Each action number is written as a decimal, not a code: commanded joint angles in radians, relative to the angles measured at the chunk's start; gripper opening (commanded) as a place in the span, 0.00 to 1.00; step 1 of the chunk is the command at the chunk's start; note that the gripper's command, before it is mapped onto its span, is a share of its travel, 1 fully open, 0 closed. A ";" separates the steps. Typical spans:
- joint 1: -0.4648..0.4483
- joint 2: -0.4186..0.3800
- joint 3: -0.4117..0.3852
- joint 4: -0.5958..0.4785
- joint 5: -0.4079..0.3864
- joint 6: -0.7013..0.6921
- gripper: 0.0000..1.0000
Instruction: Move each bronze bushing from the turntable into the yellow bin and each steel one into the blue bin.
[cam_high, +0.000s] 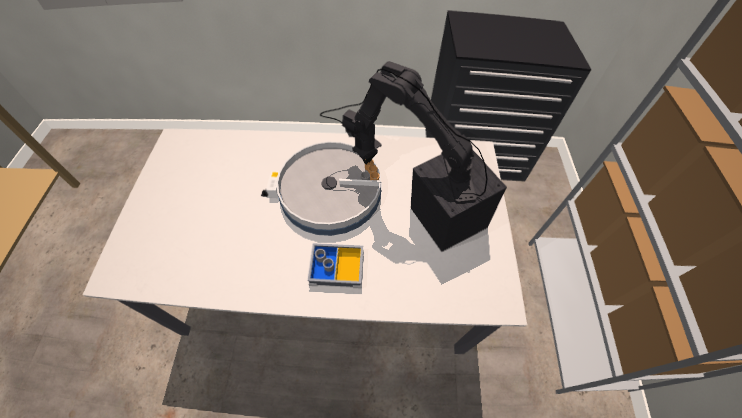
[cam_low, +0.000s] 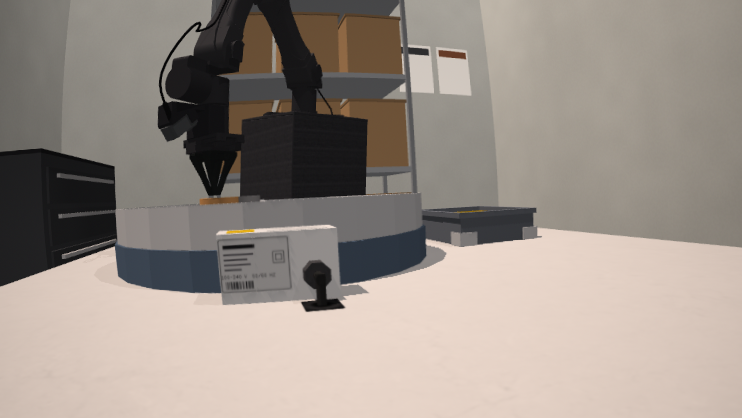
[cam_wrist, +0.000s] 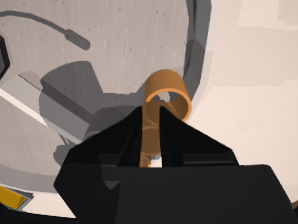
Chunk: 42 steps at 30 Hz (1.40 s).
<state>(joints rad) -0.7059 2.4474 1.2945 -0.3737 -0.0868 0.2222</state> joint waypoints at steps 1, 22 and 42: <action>-0.008 0.009 0.027 -0.008 -0.004 -0.006 0.14; 0.006 0.013 0.029 -0.009 -0.004 0.005 0.14; 0.006 0.013 0.029 -0.009 -0.004 0.005 0.14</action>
<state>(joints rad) -0.7059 2.4470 1.2945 -0.3744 -0.0868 0.2222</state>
